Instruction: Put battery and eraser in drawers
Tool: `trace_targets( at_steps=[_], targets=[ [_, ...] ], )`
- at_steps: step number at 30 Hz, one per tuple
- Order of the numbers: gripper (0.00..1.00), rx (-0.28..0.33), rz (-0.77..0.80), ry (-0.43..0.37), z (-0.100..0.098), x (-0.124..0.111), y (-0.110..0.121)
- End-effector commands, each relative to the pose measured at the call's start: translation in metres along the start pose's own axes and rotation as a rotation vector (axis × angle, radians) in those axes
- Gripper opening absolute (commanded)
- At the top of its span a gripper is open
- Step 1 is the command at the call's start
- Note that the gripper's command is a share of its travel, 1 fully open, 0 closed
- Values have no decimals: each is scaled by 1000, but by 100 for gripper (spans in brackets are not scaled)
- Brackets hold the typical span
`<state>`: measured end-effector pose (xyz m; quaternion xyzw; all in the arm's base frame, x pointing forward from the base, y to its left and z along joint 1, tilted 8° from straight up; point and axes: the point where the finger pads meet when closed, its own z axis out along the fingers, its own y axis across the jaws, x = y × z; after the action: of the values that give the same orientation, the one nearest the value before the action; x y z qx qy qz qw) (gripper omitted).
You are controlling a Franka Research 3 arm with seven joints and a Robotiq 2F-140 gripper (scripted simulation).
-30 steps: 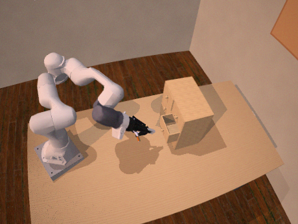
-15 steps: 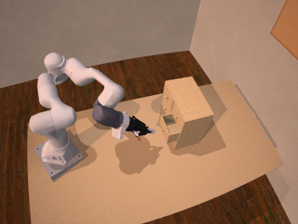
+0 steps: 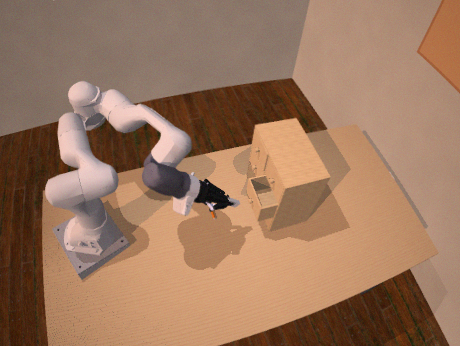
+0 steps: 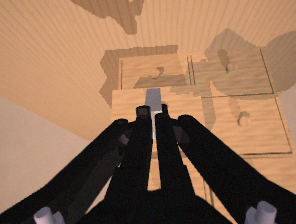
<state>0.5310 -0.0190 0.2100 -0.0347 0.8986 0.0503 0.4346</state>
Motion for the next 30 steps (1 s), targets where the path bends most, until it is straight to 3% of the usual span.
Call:
trace_targets(
  at_steps=[1, 30],
  targets=[
    [0, 0, -4, -1, 1, -1, 0],
    [0, 0, -4, -1, 12, -12, 0]
  ],
)
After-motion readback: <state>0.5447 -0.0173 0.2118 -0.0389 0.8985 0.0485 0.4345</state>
